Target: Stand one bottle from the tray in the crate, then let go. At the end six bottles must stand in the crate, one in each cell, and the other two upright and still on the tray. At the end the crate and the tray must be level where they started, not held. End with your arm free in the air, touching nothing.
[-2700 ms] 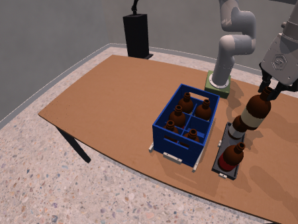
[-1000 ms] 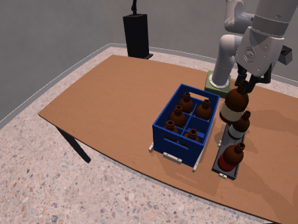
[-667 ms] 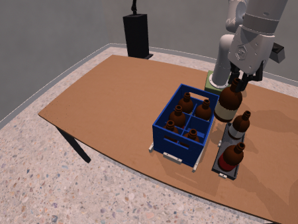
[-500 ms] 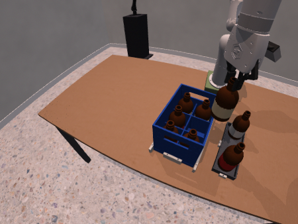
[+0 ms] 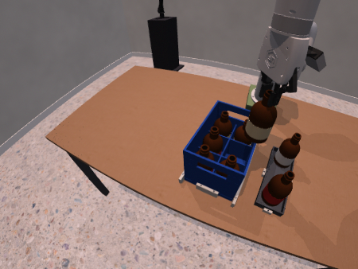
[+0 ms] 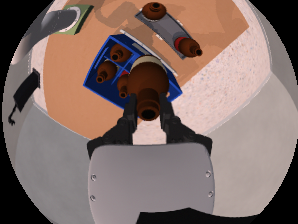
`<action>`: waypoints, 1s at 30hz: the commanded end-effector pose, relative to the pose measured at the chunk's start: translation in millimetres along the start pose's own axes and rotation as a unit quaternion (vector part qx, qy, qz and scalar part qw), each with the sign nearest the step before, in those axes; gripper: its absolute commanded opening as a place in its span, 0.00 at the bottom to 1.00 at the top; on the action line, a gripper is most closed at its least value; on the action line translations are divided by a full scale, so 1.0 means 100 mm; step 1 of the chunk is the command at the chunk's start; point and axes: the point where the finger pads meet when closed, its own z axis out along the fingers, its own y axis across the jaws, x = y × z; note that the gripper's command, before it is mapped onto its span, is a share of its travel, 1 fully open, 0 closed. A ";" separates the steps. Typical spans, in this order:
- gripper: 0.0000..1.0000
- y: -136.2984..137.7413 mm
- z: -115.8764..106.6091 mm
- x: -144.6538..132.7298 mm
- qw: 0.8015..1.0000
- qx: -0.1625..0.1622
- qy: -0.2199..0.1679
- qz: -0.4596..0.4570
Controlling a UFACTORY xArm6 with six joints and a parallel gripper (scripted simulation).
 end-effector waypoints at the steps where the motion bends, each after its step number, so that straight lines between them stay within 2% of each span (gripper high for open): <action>1: 0.00 -0.04 -0.02 -0.06 1.000 -0.002 -0.001 0.000; 30: 0.00 -0.21 -0.01 -0.29 1.000 -0.002 -0.001 0.000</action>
